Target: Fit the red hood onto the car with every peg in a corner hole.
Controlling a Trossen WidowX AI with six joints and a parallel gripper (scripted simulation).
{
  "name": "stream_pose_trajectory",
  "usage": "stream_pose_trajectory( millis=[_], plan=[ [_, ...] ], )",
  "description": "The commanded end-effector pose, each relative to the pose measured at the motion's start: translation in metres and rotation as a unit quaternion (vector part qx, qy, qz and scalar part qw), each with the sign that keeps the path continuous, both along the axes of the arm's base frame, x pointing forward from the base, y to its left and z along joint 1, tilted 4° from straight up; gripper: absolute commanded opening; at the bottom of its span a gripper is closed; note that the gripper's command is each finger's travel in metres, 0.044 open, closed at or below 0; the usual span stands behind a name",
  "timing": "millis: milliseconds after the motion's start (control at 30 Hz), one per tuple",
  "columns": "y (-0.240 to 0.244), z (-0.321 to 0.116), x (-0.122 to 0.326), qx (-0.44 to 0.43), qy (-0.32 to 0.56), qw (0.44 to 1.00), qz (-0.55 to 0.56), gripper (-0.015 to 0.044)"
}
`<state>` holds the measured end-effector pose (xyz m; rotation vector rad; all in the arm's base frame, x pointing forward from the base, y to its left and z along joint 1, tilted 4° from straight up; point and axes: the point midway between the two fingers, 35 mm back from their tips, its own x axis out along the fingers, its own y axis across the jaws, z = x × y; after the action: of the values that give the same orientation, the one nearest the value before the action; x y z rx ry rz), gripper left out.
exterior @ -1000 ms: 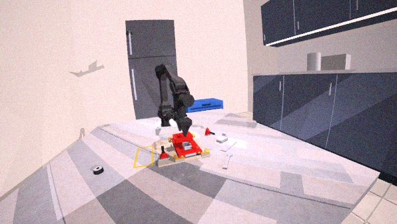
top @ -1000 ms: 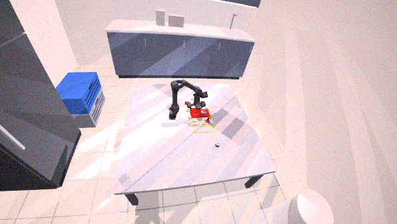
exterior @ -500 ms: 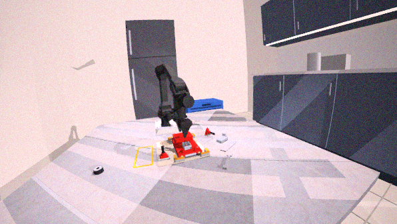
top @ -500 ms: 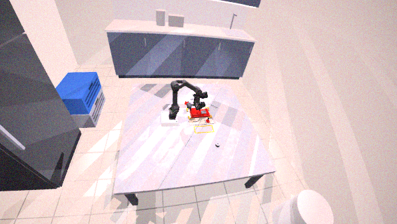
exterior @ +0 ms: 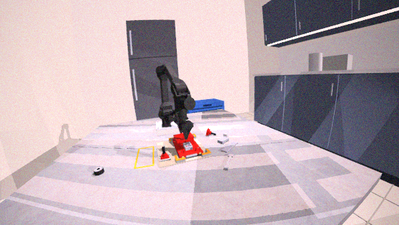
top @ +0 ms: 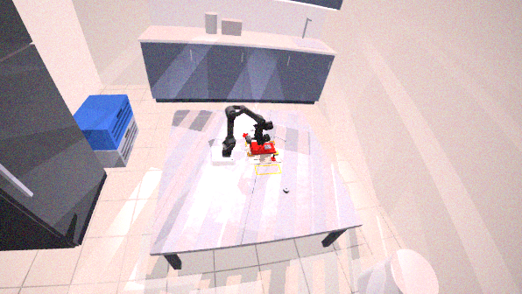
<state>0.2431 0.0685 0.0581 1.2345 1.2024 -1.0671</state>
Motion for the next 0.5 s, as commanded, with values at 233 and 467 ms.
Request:
stream_pose_trajectory(
  millis=[233,467],
  plan=[
    [0.0000,-0.0077,-0.0024,0.000,0.005,1.000,-0.002,0.0440],
    [0.0001,-0.0111,-0.0022,0.000,0.005,1.000,-0.002,0.0440]
  ],
)
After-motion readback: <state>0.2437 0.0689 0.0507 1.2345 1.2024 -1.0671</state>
